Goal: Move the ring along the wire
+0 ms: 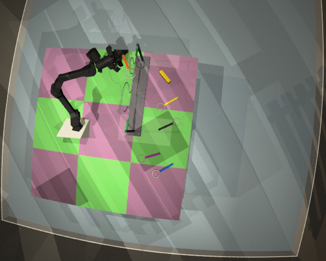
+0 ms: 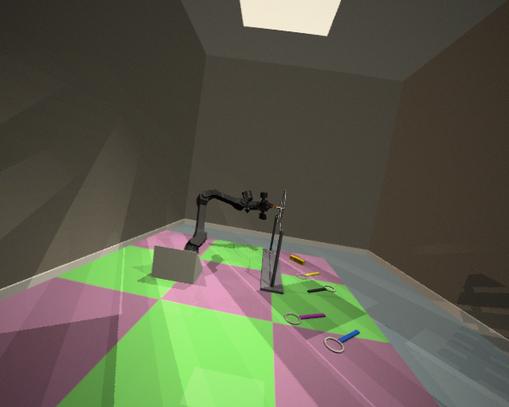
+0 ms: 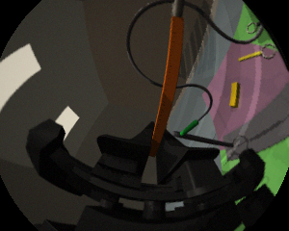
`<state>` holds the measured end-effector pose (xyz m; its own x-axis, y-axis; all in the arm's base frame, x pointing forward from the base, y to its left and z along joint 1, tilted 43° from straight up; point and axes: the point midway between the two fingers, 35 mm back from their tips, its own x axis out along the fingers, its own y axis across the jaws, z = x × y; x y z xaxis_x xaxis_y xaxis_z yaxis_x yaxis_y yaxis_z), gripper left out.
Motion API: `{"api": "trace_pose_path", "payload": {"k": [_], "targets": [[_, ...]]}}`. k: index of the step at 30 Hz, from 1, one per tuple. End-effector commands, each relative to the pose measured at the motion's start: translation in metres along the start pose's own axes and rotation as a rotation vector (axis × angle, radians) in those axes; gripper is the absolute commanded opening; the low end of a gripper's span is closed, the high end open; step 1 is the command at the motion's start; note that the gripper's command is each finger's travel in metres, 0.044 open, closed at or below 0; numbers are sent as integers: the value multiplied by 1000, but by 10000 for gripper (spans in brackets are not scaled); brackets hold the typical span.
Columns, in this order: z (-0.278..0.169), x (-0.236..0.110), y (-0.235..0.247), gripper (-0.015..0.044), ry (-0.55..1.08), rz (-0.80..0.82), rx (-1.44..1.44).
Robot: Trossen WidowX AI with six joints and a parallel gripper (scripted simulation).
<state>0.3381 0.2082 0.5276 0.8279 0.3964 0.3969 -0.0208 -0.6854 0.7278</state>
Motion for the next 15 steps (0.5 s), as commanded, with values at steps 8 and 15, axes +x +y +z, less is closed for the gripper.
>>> {"api": "trace_pose_path", "payload": {"k": [8,15], "targets": [[2,1,16,-150,-25,109,190],[3,1,24,-150,-38,172,303]]}}
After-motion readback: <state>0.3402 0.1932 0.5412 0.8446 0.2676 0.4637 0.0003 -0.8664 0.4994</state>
